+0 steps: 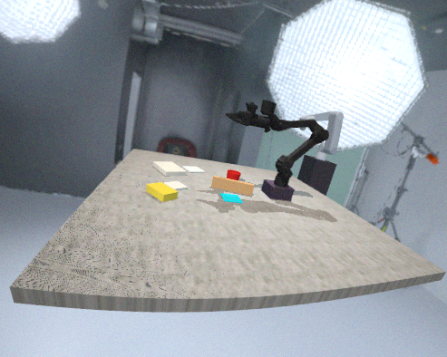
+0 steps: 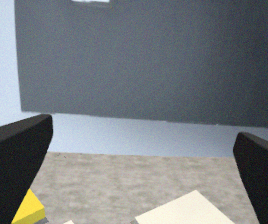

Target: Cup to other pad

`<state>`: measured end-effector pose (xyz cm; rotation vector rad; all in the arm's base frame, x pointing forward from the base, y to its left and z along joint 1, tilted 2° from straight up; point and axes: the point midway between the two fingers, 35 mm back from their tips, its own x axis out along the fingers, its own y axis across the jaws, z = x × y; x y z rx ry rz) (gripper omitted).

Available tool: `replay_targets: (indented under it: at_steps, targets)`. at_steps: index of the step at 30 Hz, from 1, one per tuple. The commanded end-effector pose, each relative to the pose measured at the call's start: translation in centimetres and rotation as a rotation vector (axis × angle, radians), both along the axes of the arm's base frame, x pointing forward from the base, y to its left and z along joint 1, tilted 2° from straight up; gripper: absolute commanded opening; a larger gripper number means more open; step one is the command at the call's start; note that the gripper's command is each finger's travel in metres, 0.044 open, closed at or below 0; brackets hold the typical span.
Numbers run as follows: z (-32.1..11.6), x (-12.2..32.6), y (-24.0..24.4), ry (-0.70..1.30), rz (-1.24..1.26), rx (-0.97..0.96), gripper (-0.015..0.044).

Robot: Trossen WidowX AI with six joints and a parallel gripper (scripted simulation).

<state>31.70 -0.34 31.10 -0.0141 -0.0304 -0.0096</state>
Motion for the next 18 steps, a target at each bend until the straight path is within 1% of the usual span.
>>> replay_targets:
  at_steps: [1,3,6,9,10,13,15,17,18]
  targets:
    - [-0.3,0.1,-0.1,0.017,-0.003,-0.015,0.0374]
    - [-3.1,0.9,-0.9,0.153,-0.021,-0.137,0.0321]
    - [-9.3,1.1,-2.9,0.474,0.005,-0.399,0.0242]
    - [-14.9,-0.6,-4.5,0.786,0.128,-0.623,0.0164]
    - [-16.5,-1.5,-5.0,0.885,0.191,-0.686,0.0148]
    - [-20.6,-5.1,-5.9,1.151,0.448,-0.837,0.0148]
    - [-22.3,-8.0,-6.1,1.291,0.67,-0.897,0.0148]
    - [-23.1,-9.9,-6.1,1.36,0.832,-0.917,0.0148]
    - [-23.1,-10.2,-6.1,1.368,0.853,-0.918,0.0148]
